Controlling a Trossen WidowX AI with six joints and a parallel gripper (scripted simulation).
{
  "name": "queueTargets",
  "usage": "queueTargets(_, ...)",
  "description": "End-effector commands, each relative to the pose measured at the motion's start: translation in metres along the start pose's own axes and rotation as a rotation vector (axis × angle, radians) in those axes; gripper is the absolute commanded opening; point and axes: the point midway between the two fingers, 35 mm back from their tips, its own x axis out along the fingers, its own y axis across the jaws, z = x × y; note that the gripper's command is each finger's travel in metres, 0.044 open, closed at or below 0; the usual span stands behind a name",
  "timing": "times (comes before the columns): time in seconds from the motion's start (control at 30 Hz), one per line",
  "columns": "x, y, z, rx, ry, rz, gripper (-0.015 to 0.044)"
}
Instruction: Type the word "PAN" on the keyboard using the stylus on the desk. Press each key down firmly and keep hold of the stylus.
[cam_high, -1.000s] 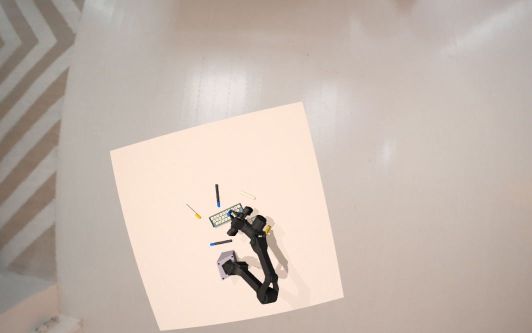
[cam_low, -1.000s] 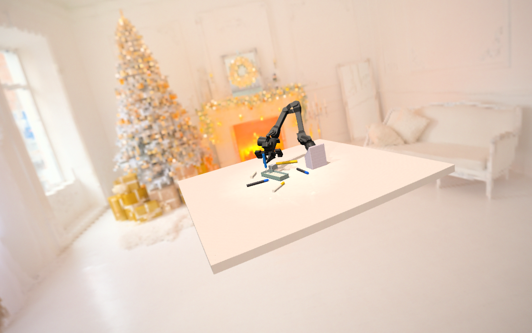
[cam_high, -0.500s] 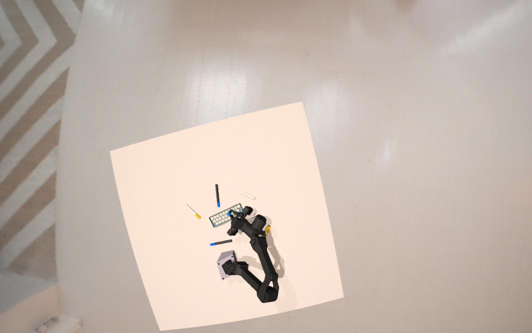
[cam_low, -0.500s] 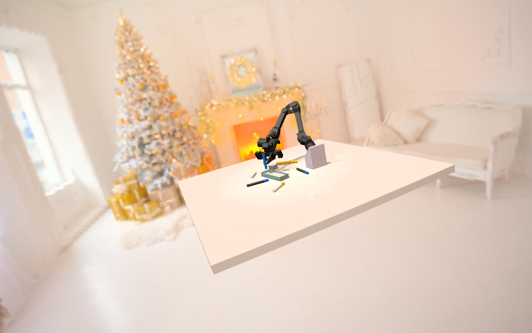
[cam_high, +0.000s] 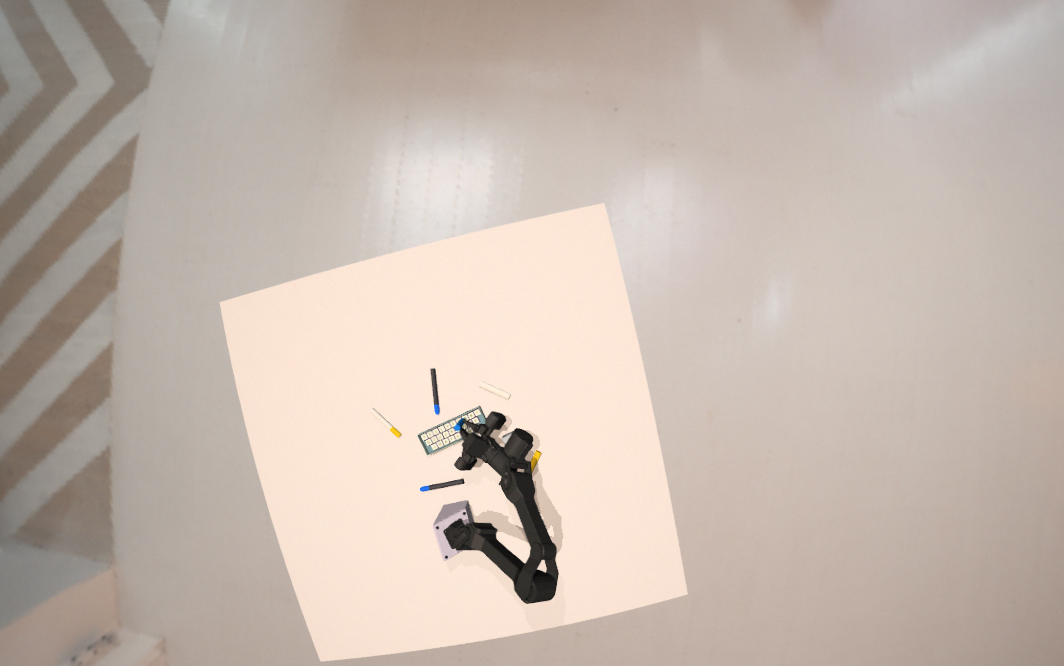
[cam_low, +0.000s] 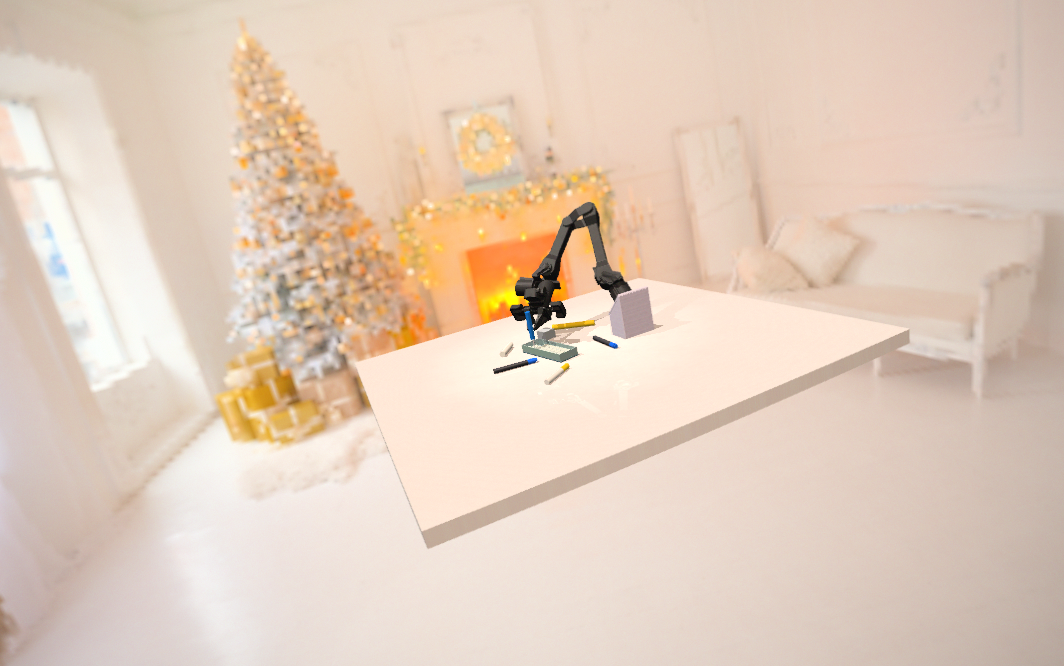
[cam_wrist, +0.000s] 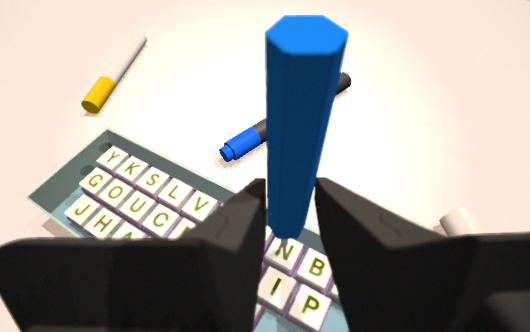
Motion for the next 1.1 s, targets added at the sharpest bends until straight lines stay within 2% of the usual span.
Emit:
queueTargets(0.0, 0.0019, 0.0018, -0.0012, -0.002, -0.002, 0.007, 0.0081)
queueTargets(1.07, 0.0057, 0.0019, -0.0078, -0.002, -0.002, 0.007, 0.0081)
